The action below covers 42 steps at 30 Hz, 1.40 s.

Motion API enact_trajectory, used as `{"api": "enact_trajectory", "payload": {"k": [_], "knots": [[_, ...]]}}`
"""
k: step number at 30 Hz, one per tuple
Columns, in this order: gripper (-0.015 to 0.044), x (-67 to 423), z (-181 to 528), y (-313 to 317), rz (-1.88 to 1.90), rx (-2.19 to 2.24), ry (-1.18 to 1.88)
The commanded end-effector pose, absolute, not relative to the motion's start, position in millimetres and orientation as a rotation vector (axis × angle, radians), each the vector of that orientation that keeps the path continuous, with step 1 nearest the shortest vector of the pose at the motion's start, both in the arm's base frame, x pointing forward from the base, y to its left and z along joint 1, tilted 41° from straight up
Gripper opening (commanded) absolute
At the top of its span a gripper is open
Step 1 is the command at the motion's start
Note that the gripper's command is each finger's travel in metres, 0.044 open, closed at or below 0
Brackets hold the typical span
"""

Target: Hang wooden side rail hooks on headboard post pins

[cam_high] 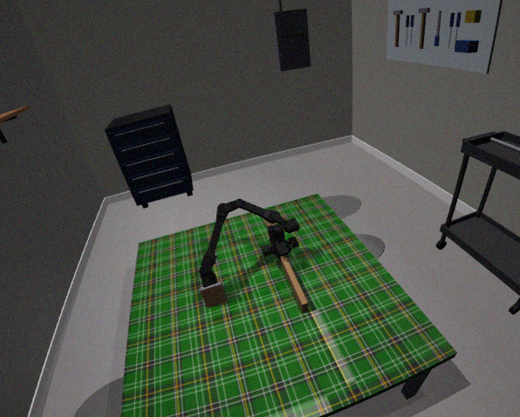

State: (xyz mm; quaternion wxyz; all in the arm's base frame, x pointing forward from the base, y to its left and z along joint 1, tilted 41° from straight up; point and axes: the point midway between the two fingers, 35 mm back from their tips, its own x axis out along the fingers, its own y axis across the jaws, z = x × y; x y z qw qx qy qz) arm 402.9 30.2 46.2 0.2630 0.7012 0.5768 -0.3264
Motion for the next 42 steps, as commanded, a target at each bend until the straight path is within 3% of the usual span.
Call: {"api": "enact_trajectory", "payload": {"k": [1, 14, 31, 42], "knots": [[0.0, 404, 46, 31, -0.876, 1.907, 1.56], [0.0, 404, 45, 32, -0.876, 1.907, 1.56], [0.044, 400, 63, 15, -0.881, 1.903, 1.559], [0.044, 396, 66, -7, -0.878, 1.905, 1.558]]}}
